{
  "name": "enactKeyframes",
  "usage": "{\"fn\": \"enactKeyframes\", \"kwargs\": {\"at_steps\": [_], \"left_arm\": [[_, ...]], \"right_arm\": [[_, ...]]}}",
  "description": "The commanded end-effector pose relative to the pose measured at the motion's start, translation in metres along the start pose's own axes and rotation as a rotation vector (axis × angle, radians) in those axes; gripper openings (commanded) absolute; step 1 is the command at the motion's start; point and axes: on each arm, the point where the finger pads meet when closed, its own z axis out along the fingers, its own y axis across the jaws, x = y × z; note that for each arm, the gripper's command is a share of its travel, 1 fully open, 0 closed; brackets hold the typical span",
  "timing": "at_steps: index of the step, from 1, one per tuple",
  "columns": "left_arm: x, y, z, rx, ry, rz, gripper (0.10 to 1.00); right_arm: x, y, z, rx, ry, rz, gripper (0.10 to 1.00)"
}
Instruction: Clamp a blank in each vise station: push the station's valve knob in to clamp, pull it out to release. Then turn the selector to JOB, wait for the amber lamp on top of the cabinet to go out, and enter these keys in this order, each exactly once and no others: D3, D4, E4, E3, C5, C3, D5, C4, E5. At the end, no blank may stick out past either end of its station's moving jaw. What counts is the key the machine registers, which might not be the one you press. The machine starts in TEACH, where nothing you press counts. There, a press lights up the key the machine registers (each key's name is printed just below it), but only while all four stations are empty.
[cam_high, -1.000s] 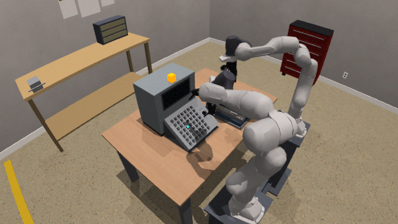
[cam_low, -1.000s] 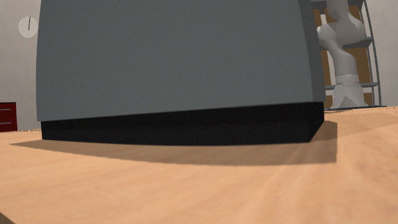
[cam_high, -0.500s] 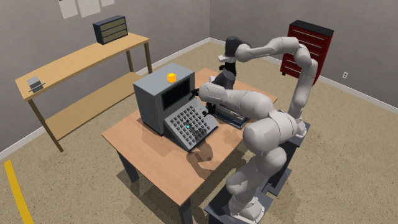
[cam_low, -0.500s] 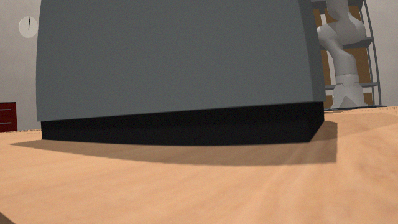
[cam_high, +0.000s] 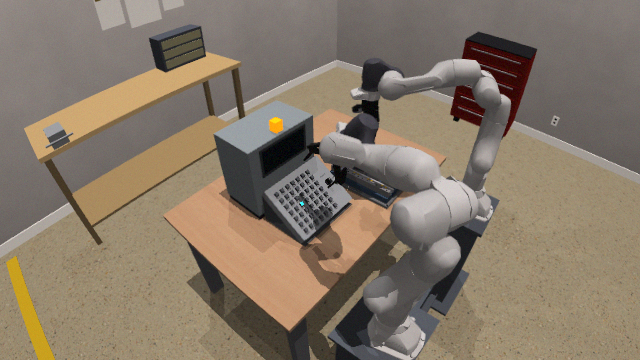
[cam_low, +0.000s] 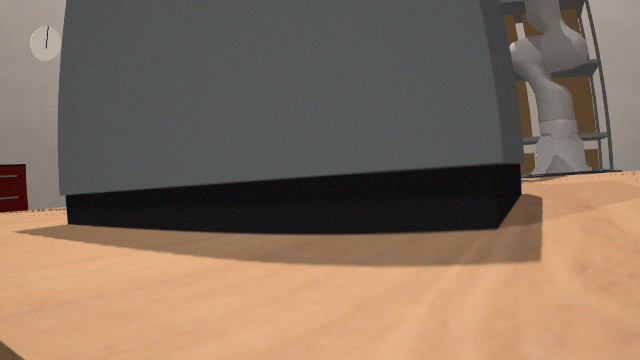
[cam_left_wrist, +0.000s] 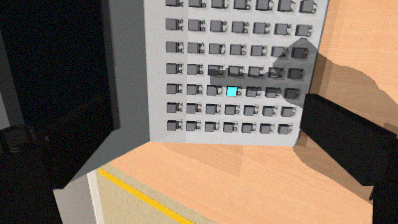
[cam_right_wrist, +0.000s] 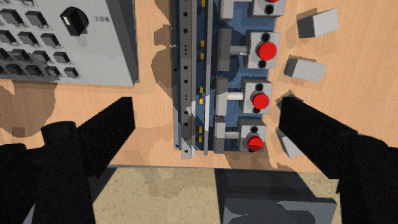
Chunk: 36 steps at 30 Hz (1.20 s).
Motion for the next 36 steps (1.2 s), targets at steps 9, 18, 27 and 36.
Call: {"fn": "enactKeyframes", "kwargs": {"at_steps": [9, 18, 27, 36], "left_arm": [[0.0, 0.0, 0.0, 0.0, 0.0, 0.0, 1.0], [0.0, 0.0, 0.0, 0.0, 0.0, 0.0, 1.0], [0.0, 0.0, 0.0, 0.0, 0.0, 0.0, 1.0], [0.0, 0.0, 0.0, 0.0, 0.0, 0.0, 1.0]], "right_arm": [[0.001, -0.001, 0.0, -0.001, 0.004, 0.011, 0.099], [0.0, 0.002, 0.0, -0.002, 0.004, 0.021, 0.46], [-0.035, 0.126, 0.024, -0.021, 0.006, 0.472, 0.46], [-0.08, 0.202, 0.159, -0.013, 0.006, 0.868, 0.46]]}}
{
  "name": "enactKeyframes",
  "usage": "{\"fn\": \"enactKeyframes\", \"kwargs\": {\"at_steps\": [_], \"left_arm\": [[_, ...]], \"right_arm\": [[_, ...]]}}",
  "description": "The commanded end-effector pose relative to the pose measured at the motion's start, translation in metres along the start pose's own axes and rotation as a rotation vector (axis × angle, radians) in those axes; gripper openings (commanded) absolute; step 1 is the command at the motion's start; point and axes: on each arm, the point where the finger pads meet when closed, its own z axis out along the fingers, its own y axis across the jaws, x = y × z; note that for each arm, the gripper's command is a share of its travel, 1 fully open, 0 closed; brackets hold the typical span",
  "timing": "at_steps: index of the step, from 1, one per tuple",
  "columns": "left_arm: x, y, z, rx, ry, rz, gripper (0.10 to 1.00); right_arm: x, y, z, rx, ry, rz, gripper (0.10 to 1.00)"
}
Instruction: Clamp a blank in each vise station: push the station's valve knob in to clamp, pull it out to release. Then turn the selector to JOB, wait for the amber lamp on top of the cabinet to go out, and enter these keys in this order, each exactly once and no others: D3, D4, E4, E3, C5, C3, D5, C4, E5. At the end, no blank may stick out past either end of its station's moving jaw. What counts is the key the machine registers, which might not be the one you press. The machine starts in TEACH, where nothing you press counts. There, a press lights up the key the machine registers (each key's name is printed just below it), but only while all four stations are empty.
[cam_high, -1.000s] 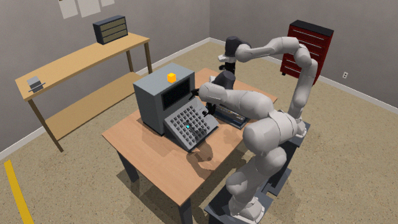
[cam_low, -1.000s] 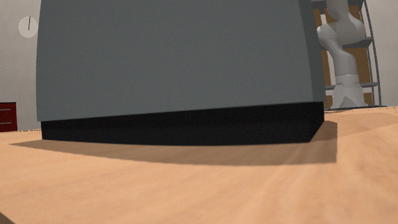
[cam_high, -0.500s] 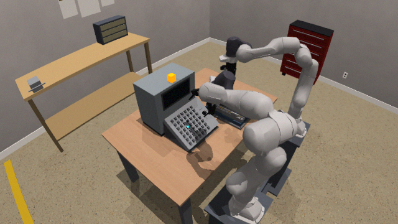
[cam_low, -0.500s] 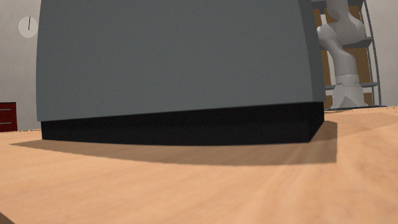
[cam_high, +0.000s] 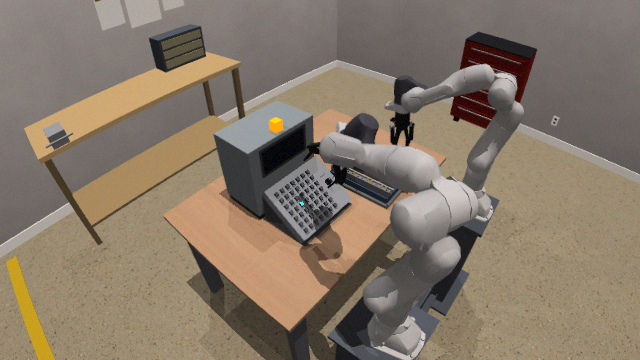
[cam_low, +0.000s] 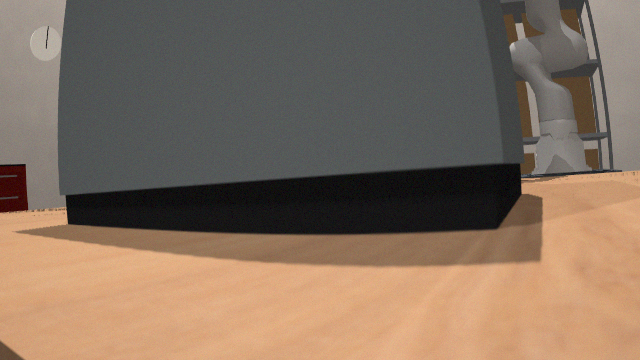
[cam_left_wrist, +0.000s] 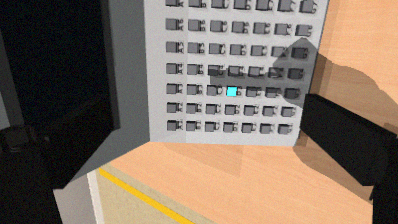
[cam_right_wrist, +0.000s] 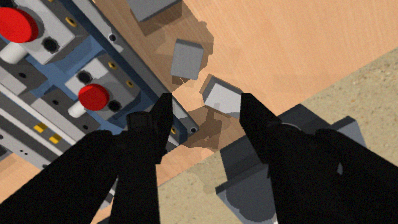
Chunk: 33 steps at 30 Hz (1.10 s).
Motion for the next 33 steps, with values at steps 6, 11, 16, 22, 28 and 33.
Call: {"fn": "enactKeyframes", "kwargs": {"at_steps": [6, 11, 16, 22, 28, 33], "left_arm": [[0.0, 0.0, 0.0, 0.0, 0.0, 0.0, 1.0], [0.0, 0.0, 0.0, 0.0, 0.0, 0.0, 1.0], [0.0, 0.0, 0.0, 0.0, 0.0, 0.0, 1.0], [0.0, 0.0, 0.0, 0.0, 0.0, 0.0, 1.0], [0.0, 0.0, 0.0, 0.0, 0.0, 0.0, 1.0], [0.0, 0.0, 0.0, 0.0, 0.0, 0.0, 1.0]], "right_arm": [[0.023, -0.017, 0.037, 0.068, 0.099, 0.221, 0.46], [0.023, -0.017, 0.037, 0.068, 0.099, 0.221, 0.46], [0.023, -0.017, 0.037, 0.068, 0.099, 0.221, 0.46], [0.023, -0.017, 0.037, 0.068, 0.099, 0.221, 0.46], [0.023, -0.017, 0.04, 0.068, 0.099, 0.221, 0.46], [0.025, -0.018, 0.055, 0.068, 0.099, 0.221, 0.46]]}}
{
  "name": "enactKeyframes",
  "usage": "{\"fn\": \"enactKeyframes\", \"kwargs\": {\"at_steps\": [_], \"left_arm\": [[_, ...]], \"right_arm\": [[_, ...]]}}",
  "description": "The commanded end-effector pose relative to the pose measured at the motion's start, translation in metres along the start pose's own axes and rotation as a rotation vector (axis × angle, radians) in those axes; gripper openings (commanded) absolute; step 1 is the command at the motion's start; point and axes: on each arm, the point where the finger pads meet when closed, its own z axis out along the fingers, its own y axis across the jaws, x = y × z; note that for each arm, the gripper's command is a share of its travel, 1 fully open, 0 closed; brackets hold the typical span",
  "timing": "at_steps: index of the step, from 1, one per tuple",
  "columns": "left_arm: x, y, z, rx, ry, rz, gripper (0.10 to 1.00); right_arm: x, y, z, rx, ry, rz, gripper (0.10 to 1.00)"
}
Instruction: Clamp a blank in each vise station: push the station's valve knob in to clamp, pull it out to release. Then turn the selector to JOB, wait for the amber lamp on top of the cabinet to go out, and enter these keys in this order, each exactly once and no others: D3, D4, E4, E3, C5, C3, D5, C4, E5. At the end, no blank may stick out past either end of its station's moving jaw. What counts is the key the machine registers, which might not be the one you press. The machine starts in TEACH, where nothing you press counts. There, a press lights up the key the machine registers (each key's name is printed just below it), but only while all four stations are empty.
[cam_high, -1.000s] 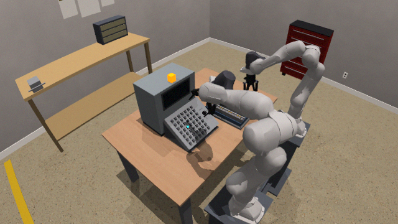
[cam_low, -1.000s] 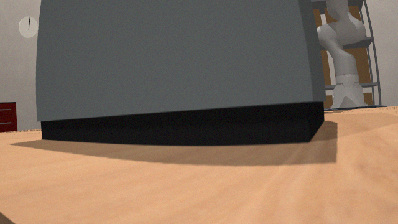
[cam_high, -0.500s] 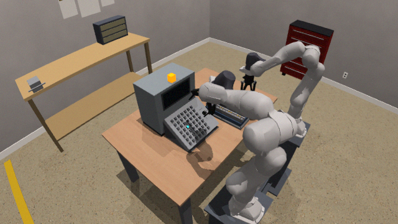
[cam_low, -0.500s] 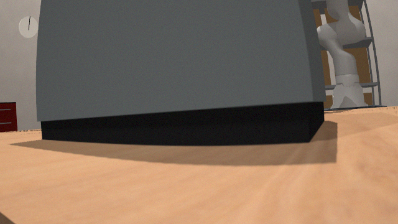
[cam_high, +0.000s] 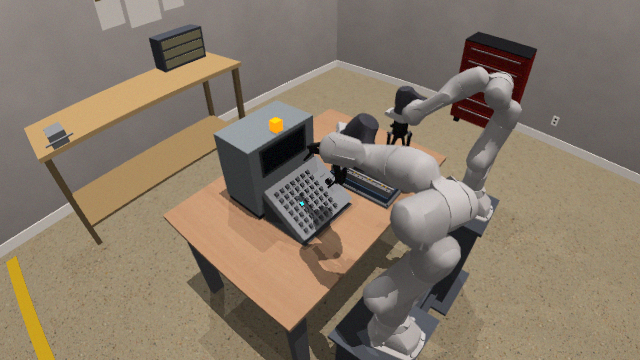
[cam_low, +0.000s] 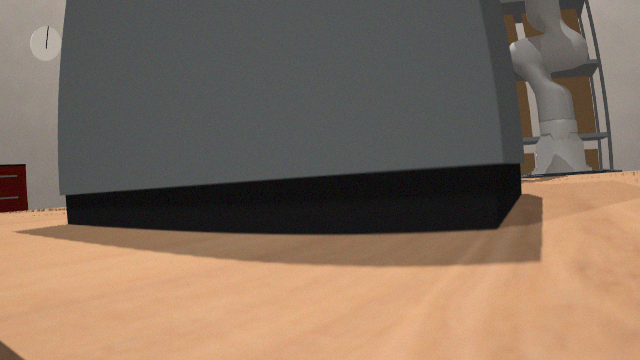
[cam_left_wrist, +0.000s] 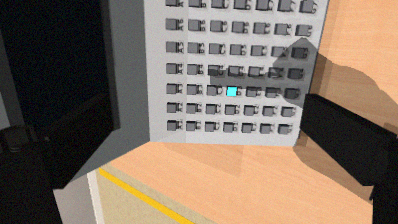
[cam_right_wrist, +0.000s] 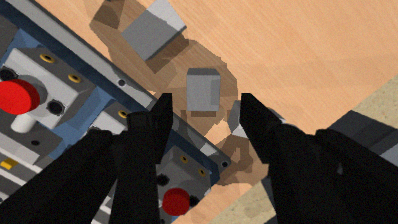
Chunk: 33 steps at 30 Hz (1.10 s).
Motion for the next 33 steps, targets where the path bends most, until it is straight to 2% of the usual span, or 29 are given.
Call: {"fn": "enactKeyframes", "kwargs": {"at_steps": [1, 5, 10, 25, 33], "left_arm": [[0.0, 0.0, 0.0, 0.0, 0.0, 0.0, 1.0], [0.0, 0.0, 0.0, 0.0, 0.0, 0.0, 1.0], [0.0, 0.0, 0.0, 0.0, 0.0, 0.0, 1.0], [0.0, 0.0, 0.0, 0.0, 0.0, 0.0, 1.0], [0.0, 0.0, 0.0, 0.0, 0.0, 0.0, 1.0]], "right_arm": [[0.002, -0.001, 0.012, 0.005, 0.006, 0.012, 0.46], [0.002, -0.001, 0.025, 0.005, 0.006, 0.012, 0.46], [0.002, -0.001, 0.03, 0.005, 0.006, 0.012, 0.46], [0.002, -0.002, 0.032, 0.005, 0.006, 0.012, 0.46], [0.004, -0.003, 0.05, 0.005, 0.006, 0.012, 0.46]]}}
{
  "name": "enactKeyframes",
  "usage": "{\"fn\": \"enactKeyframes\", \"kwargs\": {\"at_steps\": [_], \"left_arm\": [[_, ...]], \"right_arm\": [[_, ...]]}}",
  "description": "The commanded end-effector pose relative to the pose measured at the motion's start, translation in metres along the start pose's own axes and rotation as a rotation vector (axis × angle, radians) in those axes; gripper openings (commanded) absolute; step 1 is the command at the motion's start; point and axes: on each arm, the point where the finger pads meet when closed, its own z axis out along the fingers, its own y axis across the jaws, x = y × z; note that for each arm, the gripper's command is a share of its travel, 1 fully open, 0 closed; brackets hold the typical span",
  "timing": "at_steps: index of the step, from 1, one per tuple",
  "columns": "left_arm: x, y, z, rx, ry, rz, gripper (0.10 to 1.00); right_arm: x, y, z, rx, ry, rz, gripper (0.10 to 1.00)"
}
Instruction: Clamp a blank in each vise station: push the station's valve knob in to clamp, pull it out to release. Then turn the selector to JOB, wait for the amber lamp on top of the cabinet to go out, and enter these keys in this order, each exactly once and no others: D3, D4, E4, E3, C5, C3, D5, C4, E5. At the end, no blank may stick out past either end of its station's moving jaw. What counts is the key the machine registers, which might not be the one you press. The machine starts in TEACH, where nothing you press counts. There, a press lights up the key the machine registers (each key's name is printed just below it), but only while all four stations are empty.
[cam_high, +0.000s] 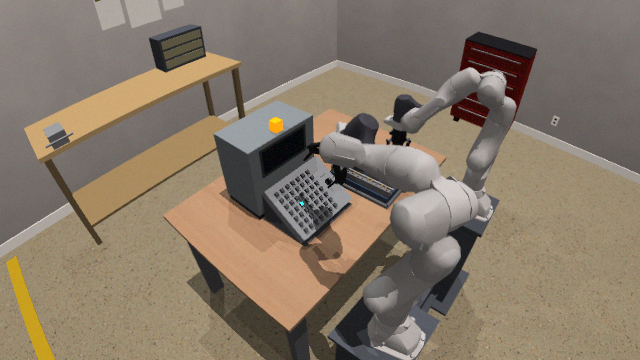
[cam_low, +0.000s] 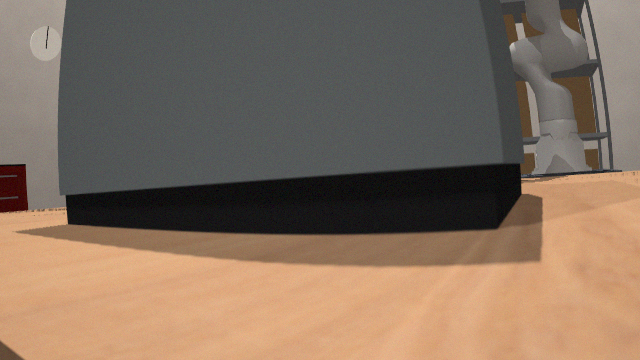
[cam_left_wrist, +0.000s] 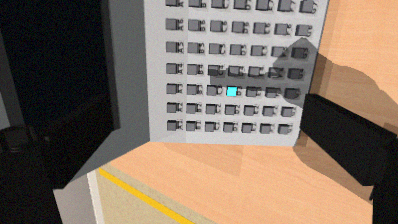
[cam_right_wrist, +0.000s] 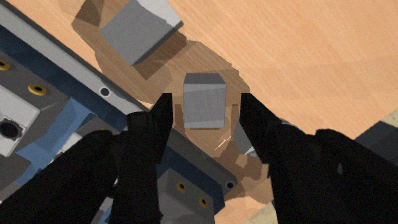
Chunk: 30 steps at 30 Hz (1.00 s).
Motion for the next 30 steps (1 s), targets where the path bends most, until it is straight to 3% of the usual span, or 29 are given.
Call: {"fn": "enactKeyframes", "kwargs": {"at_steps": [1, 27, 28, 30], "left_arm": [[0.0001, -0.0001, -0.0001, 0.0, 0.0, 0.0, 1.0], [0.0001, -0.0001, -0.0001, 0.0, 0.0, 0.0, 1.0], [0.0001, -0.0001, -0.0001, 0.0, 0.0, 0.0, 1.0], [0.0001, -0.0001, -0.0001, 0.0, 0.0, 0.0, 1.0]], "right_arm": [[0.0037, -0.0028, 0.0055, 0.008, 0.009, 0.005, 0.46], [0.0017, -0.0017, 0.006, 0.008, 0.009, 0.005, 0.46], [0.0017, -0.0017, 0.006, 0.008, 0.009, 0.005, 0.099], [0.0017, -0.0017, 0.0057, 0.008, 0.009, 0.005, 0.099]]}}
